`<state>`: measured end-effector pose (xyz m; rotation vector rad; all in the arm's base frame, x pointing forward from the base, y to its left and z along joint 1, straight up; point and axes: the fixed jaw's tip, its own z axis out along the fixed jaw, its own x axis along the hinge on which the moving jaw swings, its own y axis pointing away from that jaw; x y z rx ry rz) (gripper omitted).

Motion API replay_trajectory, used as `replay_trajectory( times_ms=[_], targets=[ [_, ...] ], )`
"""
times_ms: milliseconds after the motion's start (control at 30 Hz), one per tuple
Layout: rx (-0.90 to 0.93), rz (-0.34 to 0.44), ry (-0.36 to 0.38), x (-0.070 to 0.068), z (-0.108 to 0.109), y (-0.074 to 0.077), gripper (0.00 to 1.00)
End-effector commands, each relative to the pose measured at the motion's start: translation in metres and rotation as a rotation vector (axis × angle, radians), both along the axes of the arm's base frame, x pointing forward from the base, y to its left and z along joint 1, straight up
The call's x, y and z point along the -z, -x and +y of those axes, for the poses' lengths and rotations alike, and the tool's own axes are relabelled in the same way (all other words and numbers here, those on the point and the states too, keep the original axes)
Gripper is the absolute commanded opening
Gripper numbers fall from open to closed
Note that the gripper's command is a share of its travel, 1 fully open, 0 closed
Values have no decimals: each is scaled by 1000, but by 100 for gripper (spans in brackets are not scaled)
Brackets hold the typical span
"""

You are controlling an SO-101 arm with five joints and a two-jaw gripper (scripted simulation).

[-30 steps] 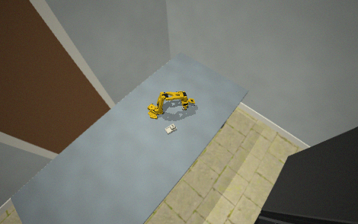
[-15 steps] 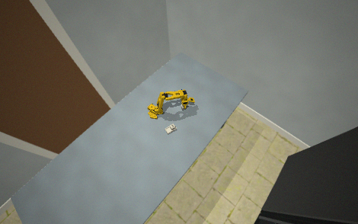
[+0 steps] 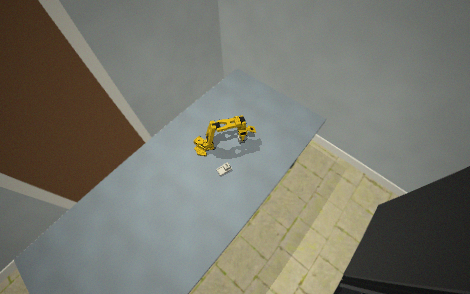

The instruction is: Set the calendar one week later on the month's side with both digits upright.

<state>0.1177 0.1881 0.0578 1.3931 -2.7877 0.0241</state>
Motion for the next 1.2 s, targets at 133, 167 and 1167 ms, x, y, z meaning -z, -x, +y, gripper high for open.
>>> replay_trajectory(
  times_ms=[133,167,1167],
  targets=[
    [1,-72,-109,-16,8,-4,0],
    [1,-81,-123,-16,9,-4,0],
    [-1,-279,-413,-14,11,-8,0]
  ],
)
